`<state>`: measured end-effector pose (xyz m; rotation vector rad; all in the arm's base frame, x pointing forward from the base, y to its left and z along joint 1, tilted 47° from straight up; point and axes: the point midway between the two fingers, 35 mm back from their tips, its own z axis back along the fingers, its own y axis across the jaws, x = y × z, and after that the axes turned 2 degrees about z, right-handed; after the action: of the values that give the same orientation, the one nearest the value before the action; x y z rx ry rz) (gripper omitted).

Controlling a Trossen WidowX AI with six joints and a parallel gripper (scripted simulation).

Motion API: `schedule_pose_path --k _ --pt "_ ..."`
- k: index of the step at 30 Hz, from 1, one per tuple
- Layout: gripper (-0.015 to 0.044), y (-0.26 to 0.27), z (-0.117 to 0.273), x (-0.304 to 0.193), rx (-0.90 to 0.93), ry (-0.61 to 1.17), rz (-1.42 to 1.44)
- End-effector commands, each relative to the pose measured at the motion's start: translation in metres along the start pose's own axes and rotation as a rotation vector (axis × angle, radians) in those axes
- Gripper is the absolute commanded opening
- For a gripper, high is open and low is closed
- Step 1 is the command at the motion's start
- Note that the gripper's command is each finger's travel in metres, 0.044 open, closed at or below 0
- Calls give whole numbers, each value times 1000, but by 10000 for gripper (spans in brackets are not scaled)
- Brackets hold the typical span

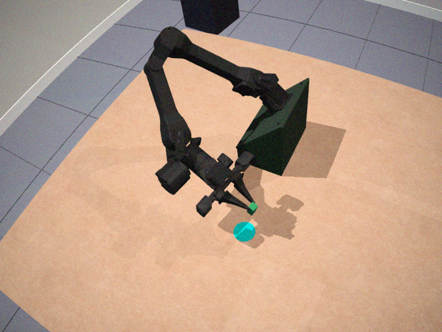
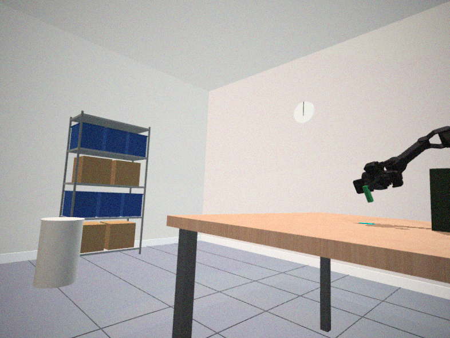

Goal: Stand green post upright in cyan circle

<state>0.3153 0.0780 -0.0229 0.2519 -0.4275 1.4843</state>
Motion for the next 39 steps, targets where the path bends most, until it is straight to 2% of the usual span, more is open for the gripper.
schedule_pose_path --k 1,39 --pt "23 0 4 2 -17 -31 19" --pt "23 -4 29 7 -171 -256 151"
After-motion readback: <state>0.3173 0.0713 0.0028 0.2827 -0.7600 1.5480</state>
